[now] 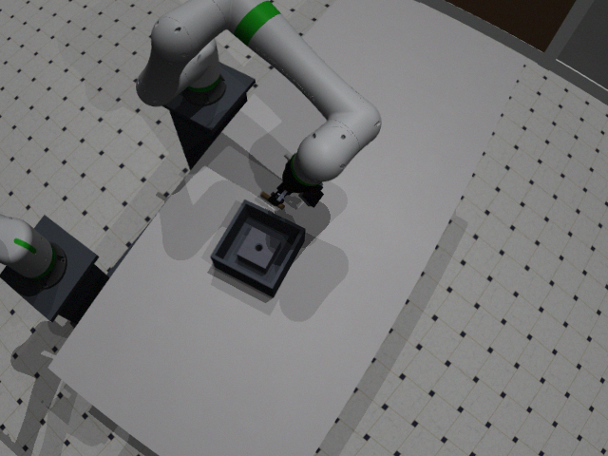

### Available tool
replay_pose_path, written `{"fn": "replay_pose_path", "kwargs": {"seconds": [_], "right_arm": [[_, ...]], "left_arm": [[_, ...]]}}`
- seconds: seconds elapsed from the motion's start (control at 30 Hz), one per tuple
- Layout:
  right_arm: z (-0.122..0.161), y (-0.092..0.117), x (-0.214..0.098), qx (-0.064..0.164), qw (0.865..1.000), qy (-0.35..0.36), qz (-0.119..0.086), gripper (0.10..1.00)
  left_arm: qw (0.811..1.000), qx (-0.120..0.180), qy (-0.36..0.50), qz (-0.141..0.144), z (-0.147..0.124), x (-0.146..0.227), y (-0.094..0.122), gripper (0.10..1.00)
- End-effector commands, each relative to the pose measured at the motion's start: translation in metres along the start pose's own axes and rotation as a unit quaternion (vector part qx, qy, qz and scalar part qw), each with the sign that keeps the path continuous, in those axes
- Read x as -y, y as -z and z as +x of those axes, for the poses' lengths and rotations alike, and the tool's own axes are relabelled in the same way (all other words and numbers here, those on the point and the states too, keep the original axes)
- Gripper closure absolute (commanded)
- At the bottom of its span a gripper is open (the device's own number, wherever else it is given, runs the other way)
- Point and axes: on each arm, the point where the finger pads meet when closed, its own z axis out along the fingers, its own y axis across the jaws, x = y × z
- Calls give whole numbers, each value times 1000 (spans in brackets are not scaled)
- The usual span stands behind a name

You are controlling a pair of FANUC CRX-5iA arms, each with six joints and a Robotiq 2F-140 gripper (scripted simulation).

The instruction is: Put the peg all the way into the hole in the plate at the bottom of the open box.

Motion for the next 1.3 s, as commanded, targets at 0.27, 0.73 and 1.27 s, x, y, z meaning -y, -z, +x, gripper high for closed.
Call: {"fn": "replay_pose_path", "kwargs": {"seconds": [0.27,0.73,1.27], "right_arm": [[3,5,-2,-7,1000,0,0,98],[3,5,-2,-7,1000,0,0,98],[3,5,-2,-7,1000,0,0,98]], "left_arm": [[1000,-2,-3,-2,3,-3,-5,771],[1000,-2,-3,-2,12,-3,-30,771],[1000,-2,-3,-2,13,-3,-33,999]]}}
